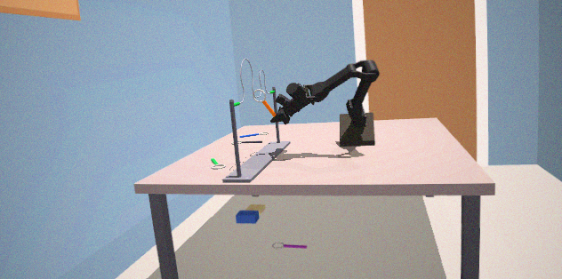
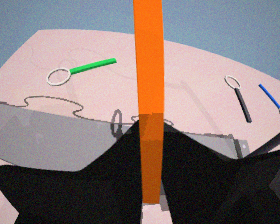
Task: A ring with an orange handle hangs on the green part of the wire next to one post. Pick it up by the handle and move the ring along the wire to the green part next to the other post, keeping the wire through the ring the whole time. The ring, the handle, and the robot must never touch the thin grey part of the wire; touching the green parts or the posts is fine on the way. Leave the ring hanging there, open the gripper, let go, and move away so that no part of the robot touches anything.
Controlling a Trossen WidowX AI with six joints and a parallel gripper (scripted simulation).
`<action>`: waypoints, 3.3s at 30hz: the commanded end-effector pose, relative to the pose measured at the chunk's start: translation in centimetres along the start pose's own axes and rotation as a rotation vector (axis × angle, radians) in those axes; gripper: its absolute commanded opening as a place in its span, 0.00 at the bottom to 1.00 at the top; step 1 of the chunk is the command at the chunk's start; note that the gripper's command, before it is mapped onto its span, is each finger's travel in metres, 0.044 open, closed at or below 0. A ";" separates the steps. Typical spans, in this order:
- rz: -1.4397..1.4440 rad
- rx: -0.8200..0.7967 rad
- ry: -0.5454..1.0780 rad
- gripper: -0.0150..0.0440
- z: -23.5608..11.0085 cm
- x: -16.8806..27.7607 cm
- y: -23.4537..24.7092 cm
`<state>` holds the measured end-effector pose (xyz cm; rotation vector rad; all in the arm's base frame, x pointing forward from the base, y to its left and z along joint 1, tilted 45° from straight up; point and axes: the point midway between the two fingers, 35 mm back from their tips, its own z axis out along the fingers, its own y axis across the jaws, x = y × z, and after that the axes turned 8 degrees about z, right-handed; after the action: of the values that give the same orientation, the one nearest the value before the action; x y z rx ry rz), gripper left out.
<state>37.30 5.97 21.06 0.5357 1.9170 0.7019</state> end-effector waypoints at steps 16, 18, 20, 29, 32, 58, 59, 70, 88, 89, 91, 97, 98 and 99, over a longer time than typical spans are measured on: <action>-0.381 0.219 0.021 0.00 -1.5 -2.0 -6.4; -0.424 0.244 0.023 0.00 -1.8 -2.4 -6.9; -0.467 0.268 0.025 0.00 -2.0 -2.8 -7.5; -0.663 0.379 0.034 0.00 -3.3 -4.9 -9.8; -0.728 0.416 0.037 0.00 -3.8 -5.7 -10.4; -1.141 0.648 0.057 0.00 -7.2 -11.6 -12.5; -1.153 0.655 0.057 0.00 -7.3 -11.8 -12.5; -1.267 0.719 0.063 0.00 -8.4 -13.7 -12.5; -1.322 0.750 0.066 0.00 -9.3 -15.3 -12.1; -1.318 0.748 0.065 0.00 -9.3 -15.3 -12.1; -1.310 0.743 0.065 0.00 -9.3 -15.4 -12.0; -1.265 0.718 0.063 0.00 -9.2 -15.3 -12.0; -1.257 0.713 0.062 0.00 -9.2 -15.3 -12.0; -1.247 0.708 0.062 0.00 -9.2 -15.2 -12.0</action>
<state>34.46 -14.71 25.78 -0.3579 2.0567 -0.8133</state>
